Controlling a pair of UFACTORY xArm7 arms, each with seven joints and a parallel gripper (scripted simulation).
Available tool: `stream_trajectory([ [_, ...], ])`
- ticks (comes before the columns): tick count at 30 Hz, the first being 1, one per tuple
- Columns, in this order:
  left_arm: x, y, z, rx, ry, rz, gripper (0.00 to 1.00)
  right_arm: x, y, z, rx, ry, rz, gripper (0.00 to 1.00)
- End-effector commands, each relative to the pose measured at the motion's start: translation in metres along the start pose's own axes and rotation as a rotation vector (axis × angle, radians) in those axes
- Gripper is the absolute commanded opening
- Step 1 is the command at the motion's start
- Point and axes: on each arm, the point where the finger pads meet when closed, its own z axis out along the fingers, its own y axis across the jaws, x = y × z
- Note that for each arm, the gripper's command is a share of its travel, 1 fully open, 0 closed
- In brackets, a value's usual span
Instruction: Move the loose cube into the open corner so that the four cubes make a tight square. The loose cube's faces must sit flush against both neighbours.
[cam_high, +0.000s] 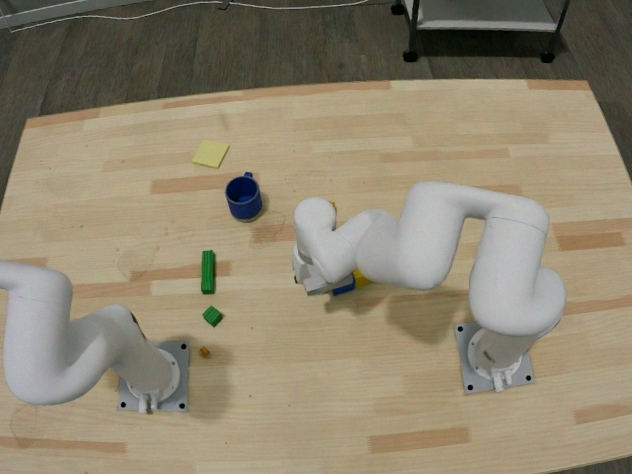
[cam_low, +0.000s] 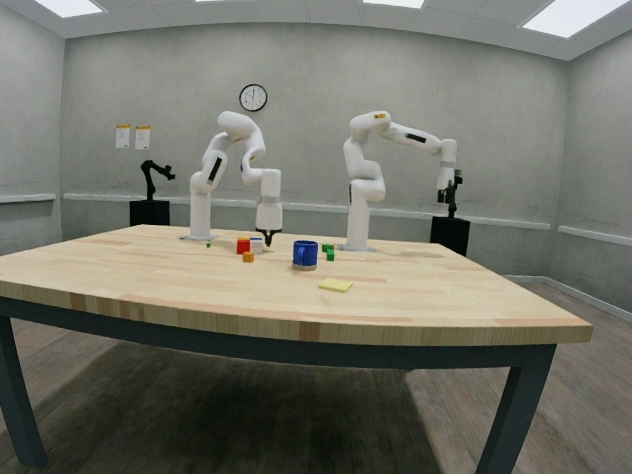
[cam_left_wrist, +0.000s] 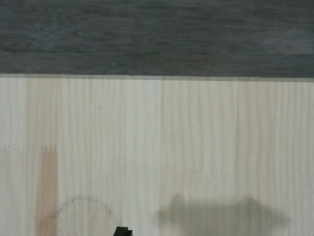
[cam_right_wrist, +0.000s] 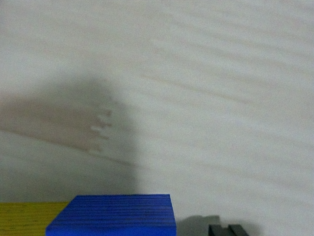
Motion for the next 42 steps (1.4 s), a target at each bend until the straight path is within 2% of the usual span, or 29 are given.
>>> stream_trajectory([
  [1, 0.001, 0.000, -0.001, 0.000, 0.002, 0.000, 1.00, 0.000, 0.000, -0.009, -0.001, -0.002, 0.000, 0.00],
  [28, 0.001, 0.000, -0.001, 0.000, 0.002, 0.000, 1.00, 0.000, 0.000, -0.076, -0.001, -0.002, 0.000, 0.00],
  [42, 0.001, 0.000, -0.001, 0.000, 0.002, 0.000, 1.00, 0.000, 0.000, -0.089, -0.001, -0.002, 0.000, 0.00],
])
